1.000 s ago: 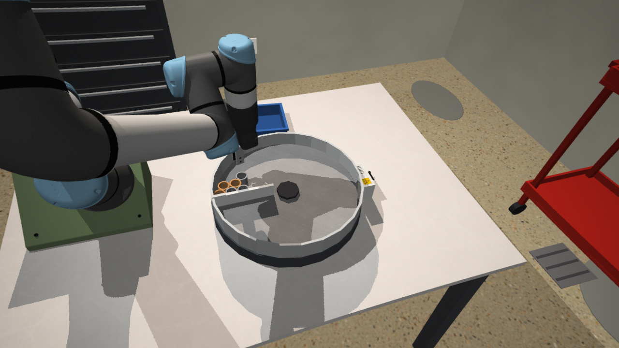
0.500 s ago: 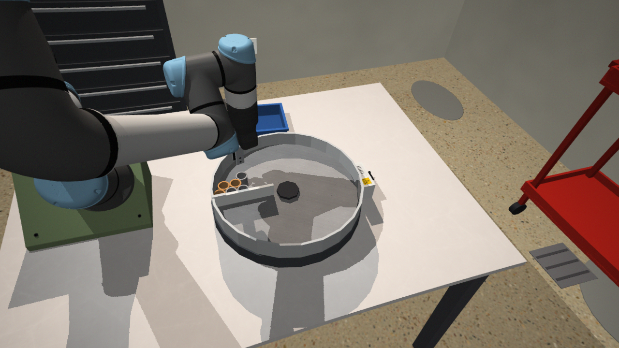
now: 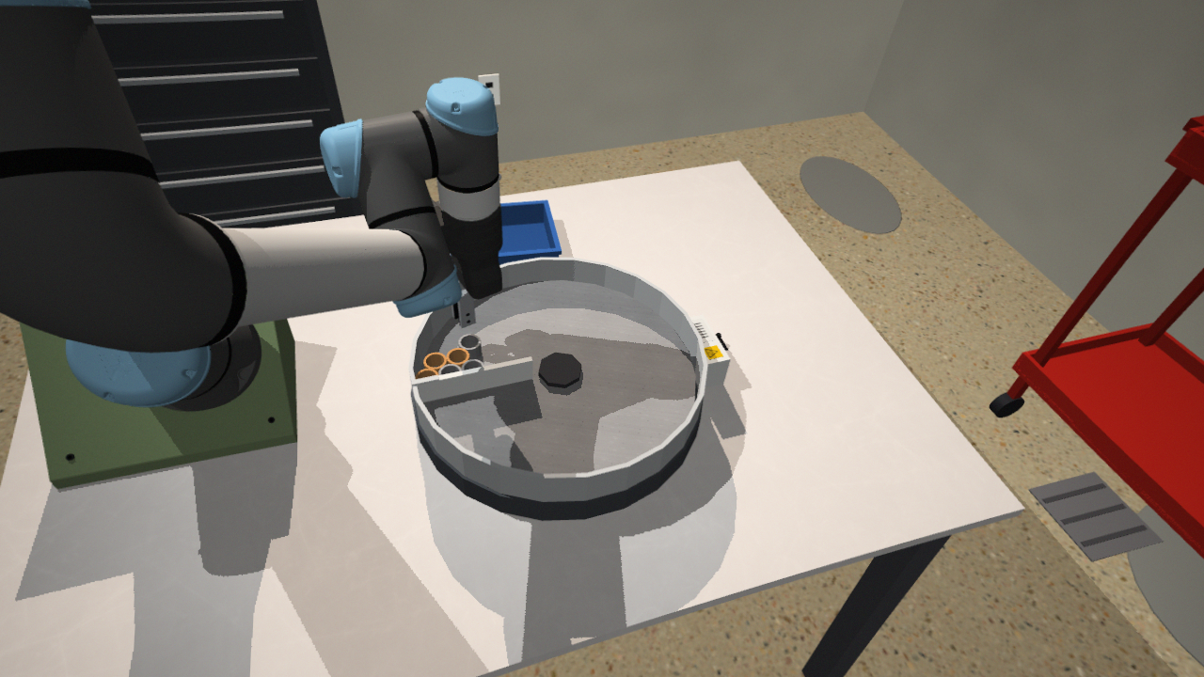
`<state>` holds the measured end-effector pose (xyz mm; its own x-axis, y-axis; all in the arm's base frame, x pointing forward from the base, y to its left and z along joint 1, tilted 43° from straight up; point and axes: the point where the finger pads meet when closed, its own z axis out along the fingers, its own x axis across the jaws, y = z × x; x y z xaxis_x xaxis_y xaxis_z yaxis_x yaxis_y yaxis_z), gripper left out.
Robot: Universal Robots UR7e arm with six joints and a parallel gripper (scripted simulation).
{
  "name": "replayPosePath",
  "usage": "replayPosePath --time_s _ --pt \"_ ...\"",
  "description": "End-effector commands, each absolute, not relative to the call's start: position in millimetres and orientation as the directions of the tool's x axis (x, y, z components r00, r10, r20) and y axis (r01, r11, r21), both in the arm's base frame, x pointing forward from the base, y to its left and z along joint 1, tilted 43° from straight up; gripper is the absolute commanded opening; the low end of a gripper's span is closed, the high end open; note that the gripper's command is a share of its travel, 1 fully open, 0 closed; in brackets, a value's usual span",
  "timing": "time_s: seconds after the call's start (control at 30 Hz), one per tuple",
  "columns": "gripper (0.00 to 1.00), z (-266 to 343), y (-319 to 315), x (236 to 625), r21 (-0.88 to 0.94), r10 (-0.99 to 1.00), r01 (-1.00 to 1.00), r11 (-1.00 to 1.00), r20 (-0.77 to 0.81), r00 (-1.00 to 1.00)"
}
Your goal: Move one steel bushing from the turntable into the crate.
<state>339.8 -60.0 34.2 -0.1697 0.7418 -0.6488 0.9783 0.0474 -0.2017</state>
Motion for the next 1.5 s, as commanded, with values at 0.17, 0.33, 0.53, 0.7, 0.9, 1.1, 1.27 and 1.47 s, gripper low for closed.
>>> replayPosePath --time_s 0.17,0.33,0.53,0.7,0.9,1.1,1.27,1.47 --pt "0.4 27.6 -66.1 339.1 -0.201 0.742 0.979 0.048 -0.649 -0.169" --pt "0.4 23.3 -70.0 338.4 -0.201 0.742 0.979 0.048 -0.649 -0.169" --pt "0.4 23.3 -70.0 338.4 -0.201 0.742 0.979 0.048 -0.649 -0.169" --pt "0.4 19.2 -73.6 337.7 -0.201 0.742 0.978 0.048 -0.649 -0.169" --pt "0.4 12.8 -79.5 336.7 -0.201 0.742 0.978 0.048 -0.649 -0.169" --pt "0.4 12.8 -79.5 336.7 -0.201 0.742 0.978 0.048 -0.649 -0.169" --pt "0.4 12.7 -79.6 336.7 -0.201 0.742 0.978 0.048 -0.649 -0.169" --pt "0.4 12.2 -80.1 336.7 -0.2 0.742 0.979 0.048 -0.649 -0.169"
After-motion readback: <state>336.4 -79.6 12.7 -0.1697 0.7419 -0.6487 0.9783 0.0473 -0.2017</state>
